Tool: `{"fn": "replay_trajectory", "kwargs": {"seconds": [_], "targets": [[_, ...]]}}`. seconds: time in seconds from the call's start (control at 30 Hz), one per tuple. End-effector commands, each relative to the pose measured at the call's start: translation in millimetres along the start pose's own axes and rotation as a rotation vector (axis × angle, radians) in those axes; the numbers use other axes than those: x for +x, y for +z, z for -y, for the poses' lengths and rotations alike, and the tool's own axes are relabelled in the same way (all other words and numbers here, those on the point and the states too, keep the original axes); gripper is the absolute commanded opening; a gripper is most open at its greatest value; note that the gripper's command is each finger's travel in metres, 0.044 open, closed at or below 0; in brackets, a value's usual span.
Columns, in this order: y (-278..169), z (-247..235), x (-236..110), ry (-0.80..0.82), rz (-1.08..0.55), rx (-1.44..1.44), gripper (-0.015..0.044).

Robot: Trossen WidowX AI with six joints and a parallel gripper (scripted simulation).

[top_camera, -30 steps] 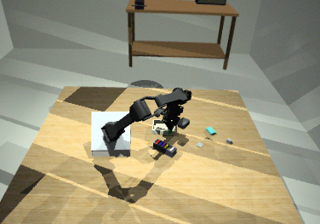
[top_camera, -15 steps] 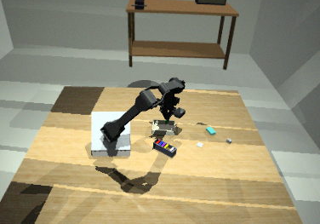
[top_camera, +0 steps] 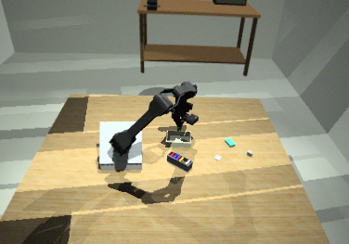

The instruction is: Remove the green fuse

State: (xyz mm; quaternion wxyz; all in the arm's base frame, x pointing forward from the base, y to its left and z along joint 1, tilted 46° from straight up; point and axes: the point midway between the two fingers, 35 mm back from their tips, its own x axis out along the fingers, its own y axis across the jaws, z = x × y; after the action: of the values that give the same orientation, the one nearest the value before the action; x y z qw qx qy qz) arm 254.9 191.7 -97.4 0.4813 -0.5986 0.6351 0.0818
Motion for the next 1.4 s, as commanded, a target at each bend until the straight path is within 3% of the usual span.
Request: {"fn": "replay_trajectory", "kwargs": {"seconds": [0.0,0.6,1.03,1.13,1.37], "targets": [[0,-1,7,-0.002,-0.004,-0.005,0.0000],[-1,0,35,-0.003,-0.005,-0.004,0.0000],[-1,0,28,0.000,-0.005,0.000,0.0330],[-1,-1,-2,-0.002,-0.004,-0.004,0.0330],[-1,-1,-5,-0.002,-0.005,-0.005,0.0330]]}}
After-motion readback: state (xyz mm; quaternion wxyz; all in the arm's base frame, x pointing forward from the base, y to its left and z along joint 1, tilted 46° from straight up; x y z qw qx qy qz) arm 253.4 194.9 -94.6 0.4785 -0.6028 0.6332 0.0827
